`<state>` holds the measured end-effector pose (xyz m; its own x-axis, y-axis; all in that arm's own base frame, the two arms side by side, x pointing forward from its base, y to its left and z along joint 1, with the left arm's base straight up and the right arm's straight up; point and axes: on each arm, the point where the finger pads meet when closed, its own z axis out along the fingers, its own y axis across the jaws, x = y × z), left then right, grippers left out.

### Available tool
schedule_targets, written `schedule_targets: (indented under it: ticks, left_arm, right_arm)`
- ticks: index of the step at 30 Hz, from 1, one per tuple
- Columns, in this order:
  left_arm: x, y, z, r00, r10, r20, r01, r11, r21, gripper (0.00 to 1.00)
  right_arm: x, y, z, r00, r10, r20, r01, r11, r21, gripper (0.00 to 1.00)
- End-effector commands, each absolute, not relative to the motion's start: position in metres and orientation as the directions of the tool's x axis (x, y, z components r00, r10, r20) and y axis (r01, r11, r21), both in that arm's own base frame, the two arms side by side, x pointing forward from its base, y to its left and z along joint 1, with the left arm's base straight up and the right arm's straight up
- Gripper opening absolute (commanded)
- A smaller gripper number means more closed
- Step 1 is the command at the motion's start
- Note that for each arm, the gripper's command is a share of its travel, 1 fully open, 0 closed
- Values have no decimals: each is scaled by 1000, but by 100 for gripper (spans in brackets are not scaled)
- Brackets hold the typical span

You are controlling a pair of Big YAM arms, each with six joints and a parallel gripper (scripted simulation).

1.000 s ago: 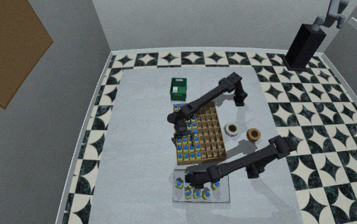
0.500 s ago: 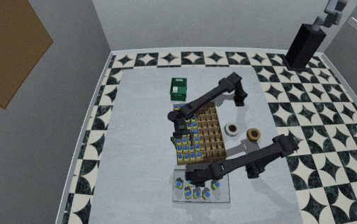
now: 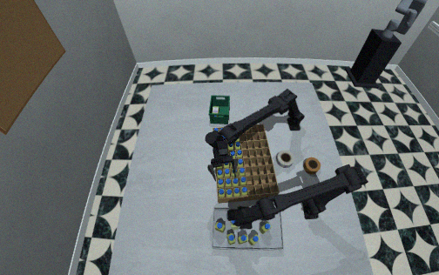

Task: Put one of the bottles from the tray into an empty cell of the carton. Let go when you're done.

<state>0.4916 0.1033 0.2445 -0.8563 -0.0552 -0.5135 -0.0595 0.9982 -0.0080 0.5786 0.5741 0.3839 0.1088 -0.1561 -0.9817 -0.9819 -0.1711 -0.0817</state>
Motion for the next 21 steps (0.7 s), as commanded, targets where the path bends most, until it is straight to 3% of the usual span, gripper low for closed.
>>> schedule_targets:
  ticks: [1, 21]
  left_arm:
    - [510, 106, 317, -782, -50, -622, -69, 998, 6, 21]
    - [468, 61, 327, -805, -92, -586, -90, 995, -33, 21]
  right_arm:
    - [582, 565, 424, 180, -127, -975, -972, -172, -157, 100]
    - [509, 469, 468, 141, -169, -975, -986, -108, -124, 100]
